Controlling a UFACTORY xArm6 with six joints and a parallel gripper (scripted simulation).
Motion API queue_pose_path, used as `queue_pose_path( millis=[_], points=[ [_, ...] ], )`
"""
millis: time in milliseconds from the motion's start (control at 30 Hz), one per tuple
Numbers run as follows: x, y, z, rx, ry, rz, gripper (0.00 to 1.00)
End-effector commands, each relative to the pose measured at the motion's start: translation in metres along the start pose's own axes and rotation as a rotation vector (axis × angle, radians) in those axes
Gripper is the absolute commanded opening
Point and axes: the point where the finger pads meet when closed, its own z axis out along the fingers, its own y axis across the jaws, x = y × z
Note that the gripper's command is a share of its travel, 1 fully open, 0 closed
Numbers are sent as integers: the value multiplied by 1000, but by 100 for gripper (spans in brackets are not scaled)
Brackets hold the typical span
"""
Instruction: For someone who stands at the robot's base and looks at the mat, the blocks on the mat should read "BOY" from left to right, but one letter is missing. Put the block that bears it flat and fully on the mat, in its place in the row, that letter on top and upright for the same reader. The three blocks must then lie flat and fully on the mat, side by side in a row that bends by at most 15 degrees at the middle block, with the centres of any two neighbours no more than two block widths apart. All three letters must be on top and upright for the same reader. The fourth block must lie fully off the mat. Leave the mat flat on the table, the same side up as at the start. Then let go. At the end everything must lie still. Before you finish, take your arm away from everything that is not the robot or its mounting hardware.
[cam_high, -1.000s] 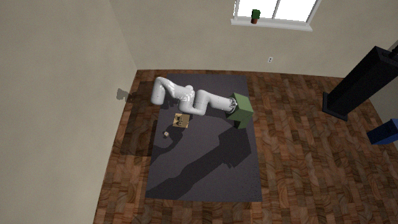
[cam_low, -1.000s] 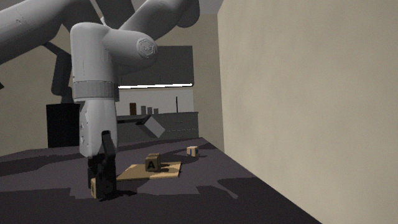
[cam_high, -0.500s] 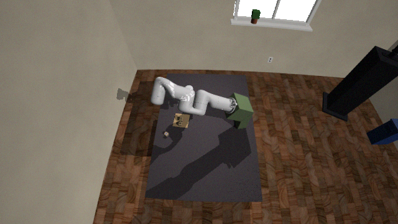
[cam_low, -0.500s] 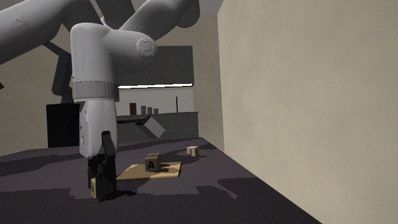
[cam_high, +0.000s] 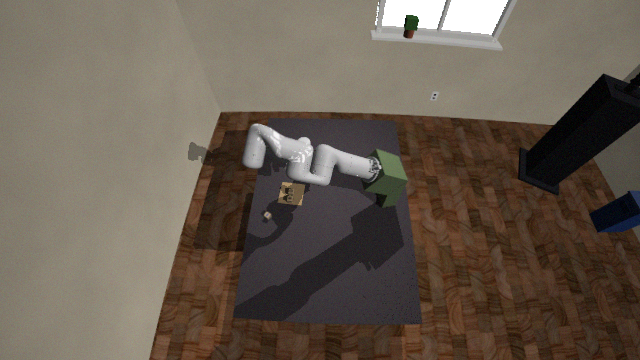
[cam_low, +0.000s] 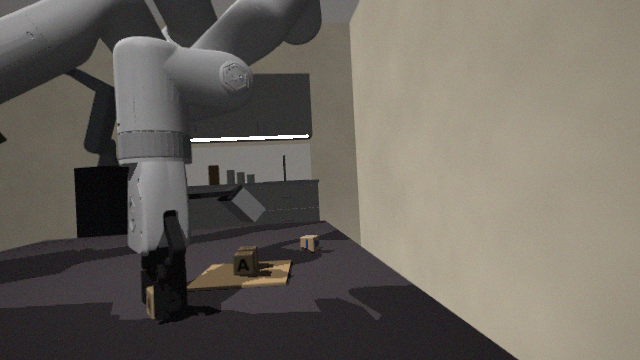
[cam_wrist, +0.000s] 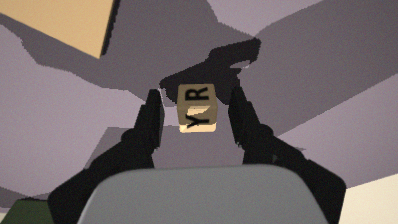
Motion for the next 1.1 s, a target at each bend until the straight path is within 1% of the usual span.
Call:
queue_pose_path(
  millis=[0, 133, 167, 700, 733, 1067],
  points=[
    [0, 0, 0, -1, 0, 0, 69],
    [0, 0, 0, -1, 0, 0, 69],
    [0, 0, 0, -1, 0, 0, 47],
    [0, 0, 0, -1, 0, 0, 47],
    [0, 0, 0, -1, 0, 0, 27],
    [0, 0, 0, -1, 0, 0, 27]
  ],
)
